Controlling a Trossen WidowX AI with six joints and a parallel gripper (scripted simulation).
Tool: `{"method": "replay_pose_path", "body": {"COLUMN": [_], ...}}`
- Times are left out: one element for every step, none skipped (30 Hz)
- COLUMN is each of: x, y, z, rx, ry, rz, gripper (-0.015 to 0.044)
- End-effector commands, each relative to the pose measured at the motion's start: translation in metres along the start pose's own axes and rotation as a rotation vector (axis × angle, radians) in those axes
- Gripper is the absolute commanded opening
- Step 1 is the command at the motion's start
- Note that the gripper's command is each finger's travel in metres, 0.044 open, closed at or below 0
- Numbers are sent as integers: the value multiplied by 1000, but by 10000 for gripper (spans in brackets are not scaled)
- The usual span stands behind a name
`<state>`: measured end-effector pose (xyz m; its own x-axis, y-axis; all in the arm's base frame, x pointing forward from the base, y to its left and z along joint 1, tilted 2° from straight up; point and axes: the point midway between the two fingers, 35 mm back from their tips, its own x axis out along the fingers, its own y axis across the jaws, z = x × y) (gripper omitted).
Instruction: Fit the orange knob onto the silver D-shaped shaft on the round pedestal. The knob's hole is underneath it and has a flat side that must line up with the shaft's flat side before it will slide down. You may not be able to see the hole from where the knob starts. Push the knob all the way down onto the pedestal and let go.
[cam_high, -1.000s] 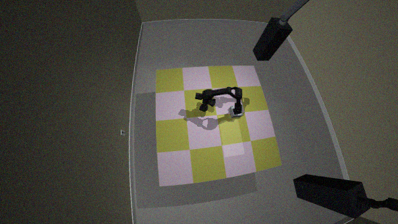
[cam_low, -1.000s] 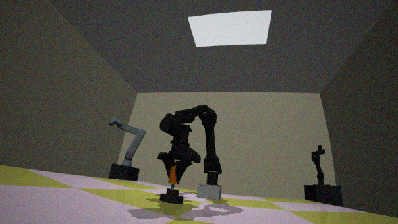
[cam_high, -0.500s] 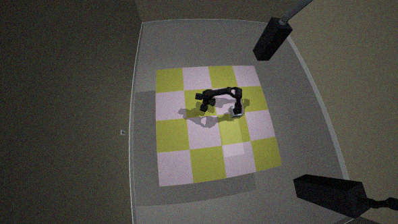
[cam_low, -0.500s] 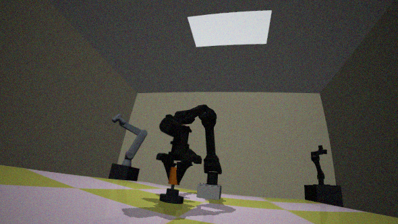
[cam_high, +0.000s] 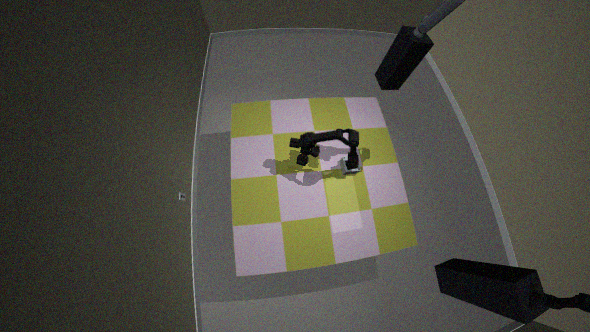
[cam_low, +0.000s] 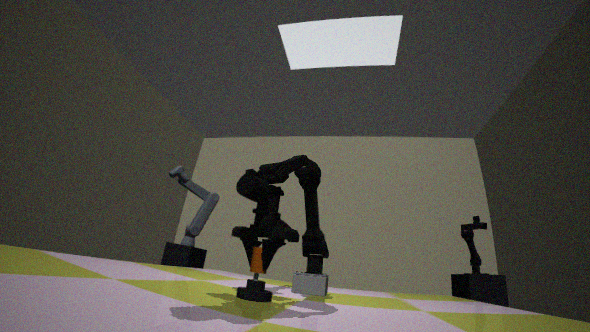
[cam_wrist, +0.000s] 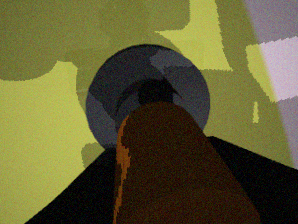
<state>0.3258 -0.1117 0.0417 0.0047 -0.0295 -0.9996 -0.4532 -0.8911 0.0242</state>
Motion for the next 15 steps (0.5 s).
{"method": "replay_pose_path", "body": {"x": [-3,-2,-2,-2,-2,-2,-2,-1,-1,0,0,1,1,1,1], "y": [0,0,0,0,0,0,0,0,0,0,0,0,1,1,1], "z": [-2,-2,-2,-2,-2,-2,-2,-2,-2,-1,-1,-1,-1,-1,-1], "rx": [21,49,83,125,177,240,309,379,449,519,589,659,728,798,868], "ry": [4,4,5,5,5,5,5,5,5,5,5,5,5,5,5], "rz": [2,2,2,2,2,2,1,1,1,1,1,1,0,0,0], "gripper": [0,0,0,0,0,0,0,0,0,0,0,0,0,0,0]}}
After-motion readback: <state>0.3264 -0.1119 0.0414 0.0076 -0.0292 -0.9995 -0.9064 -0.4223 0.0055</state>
